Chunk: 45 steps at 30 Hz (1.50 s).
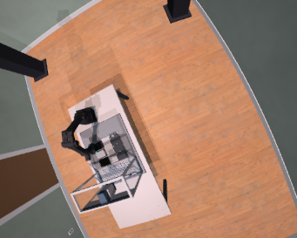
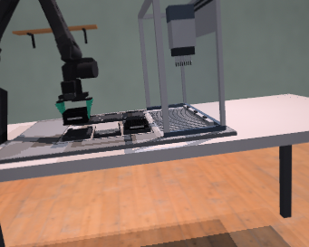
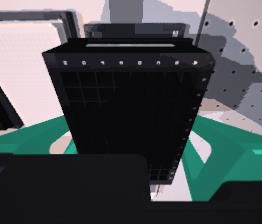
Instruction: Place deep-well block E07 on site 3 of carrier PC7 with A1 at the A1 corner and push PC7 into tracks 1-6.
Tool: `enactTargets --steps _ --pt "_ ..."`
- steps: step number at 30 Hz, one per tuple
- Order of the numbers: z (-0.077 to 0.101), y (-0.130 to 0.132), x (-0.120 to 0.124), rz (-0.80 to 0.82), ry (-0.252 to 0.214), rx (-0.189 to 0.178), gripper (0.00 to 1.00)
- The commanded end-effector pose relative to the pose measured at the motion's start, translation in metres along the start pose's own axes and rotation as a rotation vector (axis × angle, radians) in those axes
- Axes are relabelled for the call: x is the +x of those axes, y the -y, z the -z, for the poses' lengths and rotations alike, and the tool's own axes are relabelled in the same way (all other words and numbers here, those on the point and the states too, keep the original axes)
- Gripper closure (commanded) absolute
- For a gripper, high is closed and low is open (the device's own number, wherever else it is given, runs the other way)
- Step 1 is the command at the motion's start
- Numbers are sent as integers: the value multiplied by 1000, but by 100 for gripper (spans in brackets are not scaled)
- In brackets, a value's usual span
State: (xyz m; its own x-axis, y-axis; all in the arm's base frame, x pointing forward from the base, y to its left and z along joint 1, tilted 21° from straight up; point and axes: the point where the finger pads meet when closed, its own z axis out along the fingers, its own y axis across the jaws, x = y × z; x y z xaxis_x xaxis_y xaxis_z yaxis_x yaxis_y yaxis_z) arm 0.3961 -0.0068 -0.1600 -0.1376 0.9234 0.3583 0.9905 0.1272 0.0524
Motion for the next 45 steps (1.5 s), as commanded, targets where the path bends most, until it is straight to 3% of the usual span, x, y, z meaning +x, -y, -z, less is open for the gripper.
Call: enactTargets --steps 1,7,8,10,17,20,21,24,27,31,45 --pt "20 -3 -6 7 9 -15 100" --pt "31 -2 -6 6 9 -14 100" --pt "24 5 -7 -3 0 9 100" --pt "39 -3 -6 7 10 -16 100" --pt "60 -12 -8 13 16 -31 100" --pt "46 -3 -10 0 3 1 100" --pt "45 -16 2 -1 6 -2 100" --pt "47 -21 6 1 7 -9 100" --pt "59 -36 18 13 13 -37 100" --pt "52 -42 29 6 8 -21 100" --pt "55 -76 69 9 6 -28 100"
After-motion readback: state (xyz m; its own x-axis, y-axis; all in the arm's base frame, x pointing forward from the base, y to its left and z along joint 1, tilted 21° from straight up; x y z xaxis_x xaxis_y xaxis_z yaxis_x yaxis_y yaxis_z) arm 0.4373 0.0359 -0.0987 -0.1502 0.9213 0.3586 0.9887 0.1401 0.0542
